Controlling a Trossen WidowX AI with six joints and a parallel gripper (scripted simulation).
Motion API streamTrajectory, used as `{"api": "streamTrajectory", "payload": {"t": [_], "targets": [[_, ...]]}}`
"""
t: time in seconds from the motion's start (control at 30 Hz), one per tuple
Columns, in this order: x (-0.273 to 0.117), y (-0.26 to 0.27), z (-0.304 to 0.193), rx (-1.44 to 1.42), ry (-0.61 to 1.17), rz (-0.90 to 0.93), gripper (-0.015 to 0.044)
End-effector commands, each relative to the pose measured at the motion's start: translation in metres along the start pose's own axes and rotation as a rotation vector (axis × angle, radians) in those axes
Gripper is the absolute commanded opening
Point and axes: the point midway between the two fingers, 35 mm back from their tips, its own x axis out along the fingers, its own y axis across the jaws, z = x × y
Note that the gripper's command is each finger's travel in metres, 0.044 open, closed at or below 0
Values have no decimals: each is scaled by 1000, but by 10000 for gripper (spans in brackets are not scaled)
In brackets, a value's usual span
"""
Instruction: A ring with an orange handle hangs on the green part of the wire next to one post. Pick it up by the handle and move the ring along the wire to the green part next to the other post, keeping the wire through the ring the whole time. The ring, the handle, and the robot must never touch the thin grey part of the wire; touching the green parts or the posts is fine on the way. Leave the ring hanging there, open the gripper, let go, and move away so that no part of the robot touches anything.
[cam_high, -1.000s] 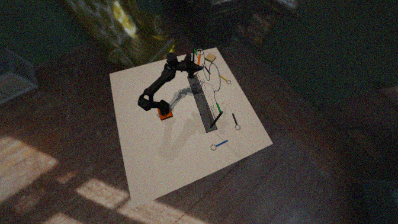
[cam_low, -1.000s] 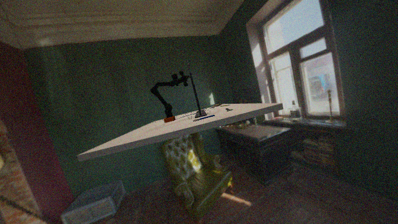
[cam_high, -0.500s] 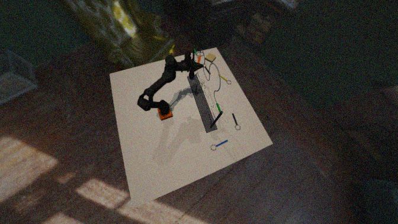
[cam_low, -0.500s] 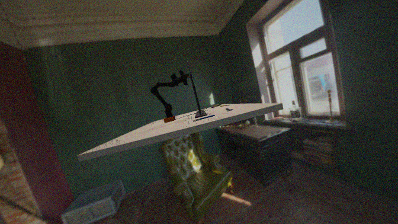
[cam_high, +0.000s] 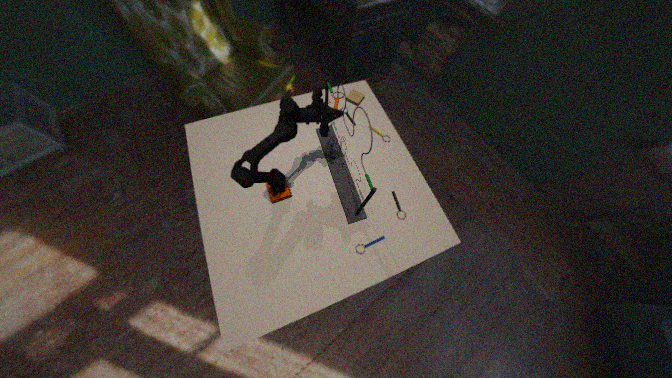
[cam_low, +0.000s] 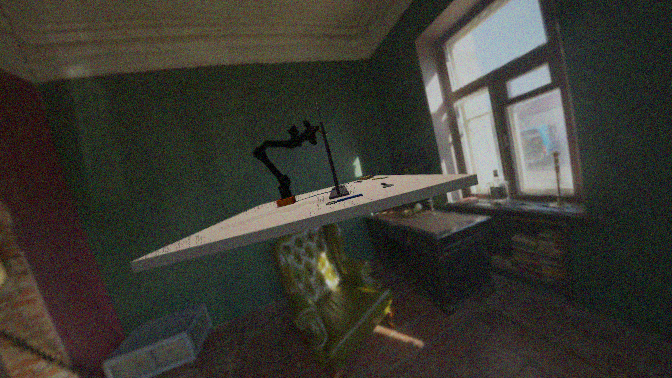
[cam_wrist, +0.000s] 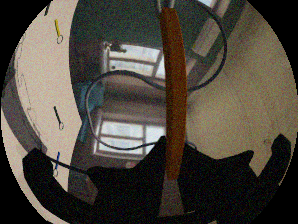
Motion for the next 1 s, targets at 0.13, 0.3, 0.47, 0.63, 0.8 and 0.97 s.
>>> {"api": "streamTrajectory", "payload": {"t": [0.13,0.3,0.47,0.63,0.8,0.97], "targets": [[-2,15,0,81,7,27,-150],[-5,30,1,165,18,65,-150],[-10,47,5,258,41,110,-150],[-22,60,10,339,116,166,-150],[-27,71,16,418,134,209,-150],[-32,84,24,509,144,254,-150]]}}
